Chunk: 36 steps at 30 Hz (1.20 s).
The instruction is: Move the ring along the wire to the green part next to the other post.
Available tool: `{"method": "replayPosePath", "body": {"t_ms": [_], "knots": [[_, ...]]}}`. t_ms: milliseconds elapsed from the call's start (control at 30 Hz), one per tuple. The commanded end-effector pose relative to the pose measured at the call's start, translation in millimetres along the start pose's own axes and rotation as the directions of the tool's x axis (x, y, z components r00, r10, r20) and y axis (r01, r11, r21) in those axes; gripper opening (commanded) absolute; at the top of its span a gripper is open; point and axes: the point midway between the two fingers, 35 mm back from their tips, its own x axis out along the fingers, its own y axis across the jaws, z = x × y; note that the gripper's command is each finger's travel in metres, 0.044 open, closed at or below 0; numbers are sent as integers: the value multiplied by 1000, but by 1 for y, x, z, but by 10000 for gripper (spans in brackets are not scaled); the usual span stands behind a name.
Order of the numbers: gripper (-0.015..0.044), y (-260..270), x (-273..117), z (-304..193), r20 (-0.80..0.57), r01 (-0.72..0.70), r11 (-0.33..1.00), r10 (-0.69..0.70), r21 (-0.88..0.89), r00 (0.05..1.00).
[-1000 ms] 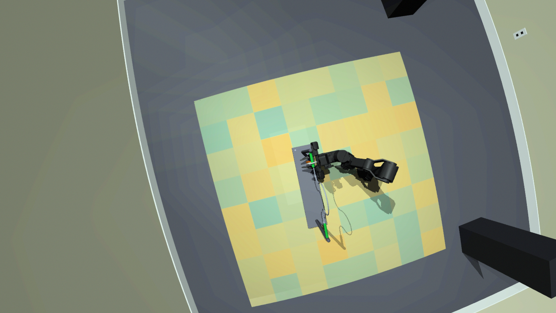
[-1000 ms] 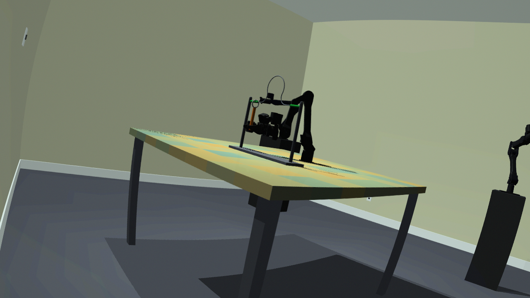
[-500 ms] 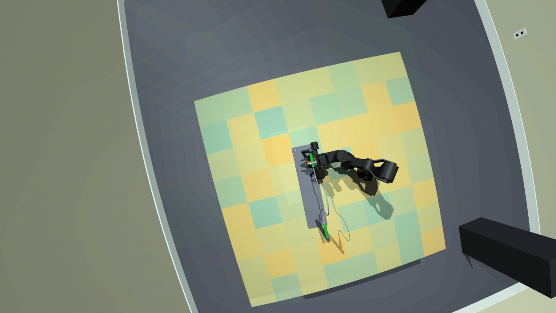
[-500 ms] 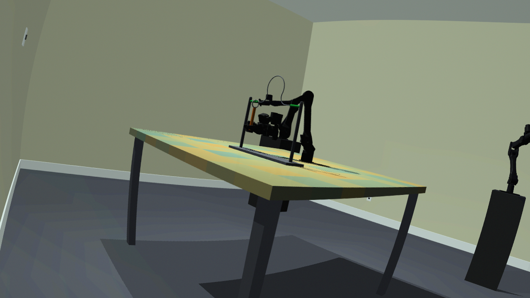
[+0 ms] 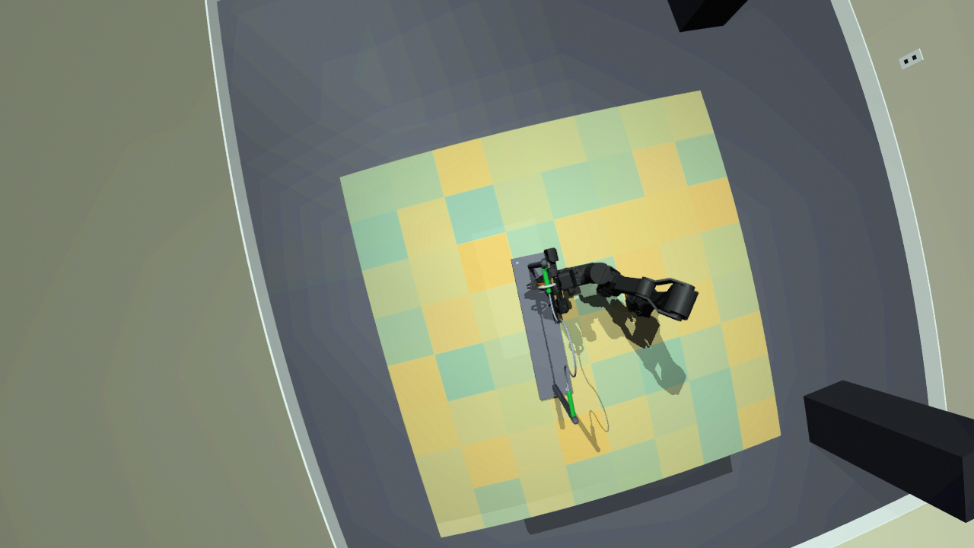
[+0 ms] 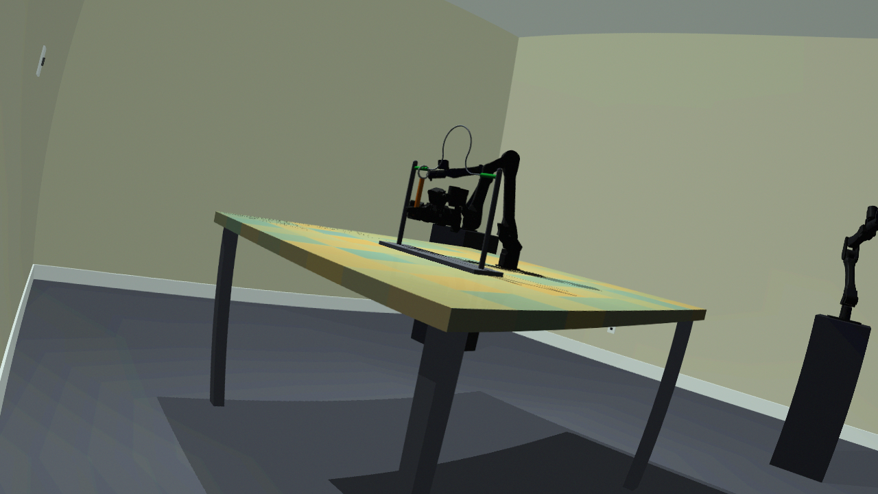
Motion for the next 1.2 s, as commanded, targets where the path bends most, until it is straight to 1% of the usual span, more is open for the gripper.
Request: {"method": "replayPosePath", "body": {"t_ms": [0,333,1167], "knots": [[-150,0,0,0,0,0,1000,0,-1,1000],[-150,-1,1,11,1,2,1000,-2,4,1000],[-150,-1,1,11,1,2,1000,-2,4,1000]]}}
